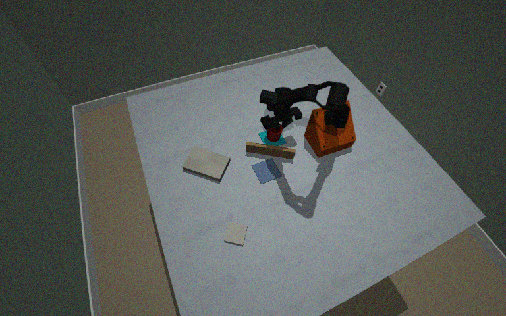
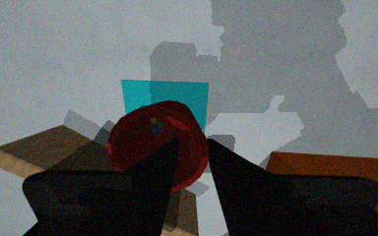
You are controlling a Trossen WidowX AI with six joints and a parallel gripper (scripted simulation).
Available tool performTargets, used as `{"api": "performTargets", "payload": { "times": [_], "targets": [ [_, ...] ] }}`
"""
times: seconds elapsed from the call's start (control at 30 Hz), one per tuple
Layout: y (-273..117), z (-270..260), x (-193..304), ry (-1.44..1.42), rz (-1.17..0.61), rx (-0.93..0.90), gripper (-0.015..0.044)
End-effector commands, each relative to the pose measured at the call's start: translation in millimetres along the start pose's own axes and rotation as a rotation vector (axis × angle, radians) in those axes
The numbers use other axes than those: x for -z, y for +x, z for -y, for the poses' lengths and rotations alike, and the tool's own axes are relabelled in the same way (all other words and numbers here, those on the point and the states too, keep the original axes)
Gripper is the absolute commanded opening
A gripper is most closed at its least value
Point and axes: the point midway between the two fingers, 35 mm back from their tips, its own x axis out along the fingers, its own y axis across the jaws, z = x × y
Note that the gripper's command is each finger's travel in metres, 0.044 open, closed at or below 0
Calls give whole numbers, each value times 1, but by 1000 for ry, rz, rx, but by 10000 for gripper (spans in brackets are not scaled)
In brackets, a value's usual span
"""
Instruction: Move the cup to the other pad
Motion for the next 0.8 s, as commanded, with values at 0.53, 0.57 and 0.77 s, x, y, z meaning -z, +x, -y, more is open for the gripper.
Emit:
{"api": "performTargets", "payload": {
  "times": [0.53,0.57,0.77],
  "targets": [
    [-32,-1,-1,-3,6,-6,128],
    [-34,-1,-1,-3,6,-6,128],
    [-41,1,1,-2,6,-6,128]
  ]
}}
